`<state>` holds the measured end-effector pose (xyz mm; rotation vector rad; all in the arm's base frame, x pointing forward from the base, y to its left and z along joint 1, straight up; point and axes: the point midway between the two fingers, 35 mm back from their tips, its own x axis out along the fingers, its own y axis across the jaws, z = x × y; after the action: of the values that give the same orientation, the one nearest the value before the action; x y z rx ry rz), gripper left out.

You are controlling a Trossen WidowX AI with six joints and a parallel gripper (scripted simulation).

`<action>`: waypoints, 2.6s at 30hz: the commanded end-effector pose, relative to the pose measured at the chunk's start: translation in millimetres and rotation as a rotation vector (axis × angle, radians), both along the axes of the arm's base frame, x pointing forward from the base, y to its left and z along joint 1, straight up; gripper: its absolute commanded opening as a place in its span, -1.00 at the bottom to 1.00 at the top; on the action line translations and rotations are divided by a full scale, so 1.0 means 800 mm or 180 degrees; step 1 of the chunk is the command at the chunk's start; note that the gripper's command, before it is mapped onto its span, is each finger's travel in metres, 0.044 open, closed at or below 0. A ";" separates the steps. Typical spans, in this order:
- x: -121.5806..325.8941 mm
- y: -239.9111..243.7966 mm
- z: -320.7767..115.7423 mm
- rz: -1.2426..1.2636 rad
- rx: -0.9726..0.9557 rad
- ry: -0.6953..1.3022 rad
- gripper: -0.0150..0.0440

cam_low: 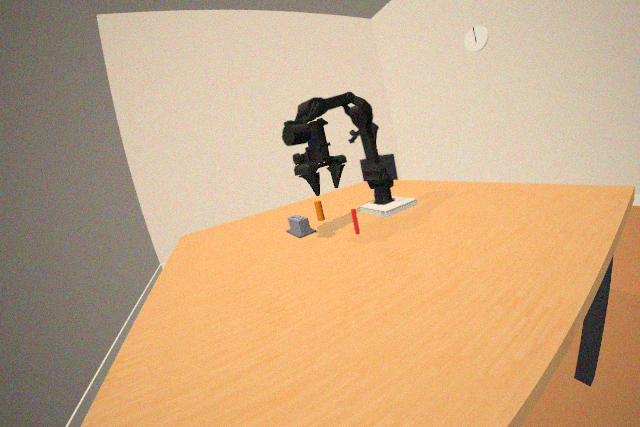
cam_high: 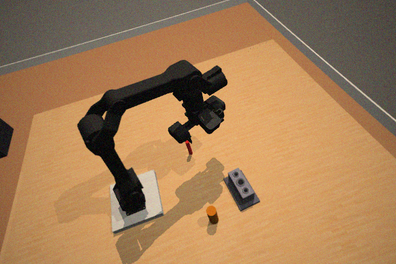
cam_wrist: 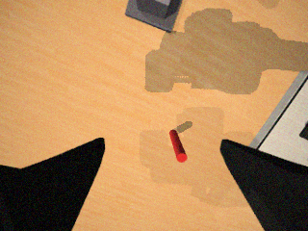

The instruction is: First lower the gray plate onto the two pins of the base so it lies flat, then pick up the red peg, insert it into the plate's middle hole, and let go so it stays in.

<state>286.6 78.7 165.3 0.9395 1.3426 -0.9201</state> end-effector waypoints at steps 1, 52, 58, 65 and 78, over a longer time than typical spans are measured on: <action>-0.046 0.042 -0.003 0.0255 0.0011 0.0008 1.00; -0.061 0.052 -0.132 0.0390 0.0010 0.0012 1.00; -0.062 0.052 -0.137 0.0390 0.0010 0.0013 0.82; -0.062 0.052 -0.137 0.0390 0.0010 0.0013 0.20; -0.062 0.052 -0.137 0.0390 0.0010 0.0013 -0.49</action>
<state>237.2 120.1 56.2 0.8530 1.3863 -0.8312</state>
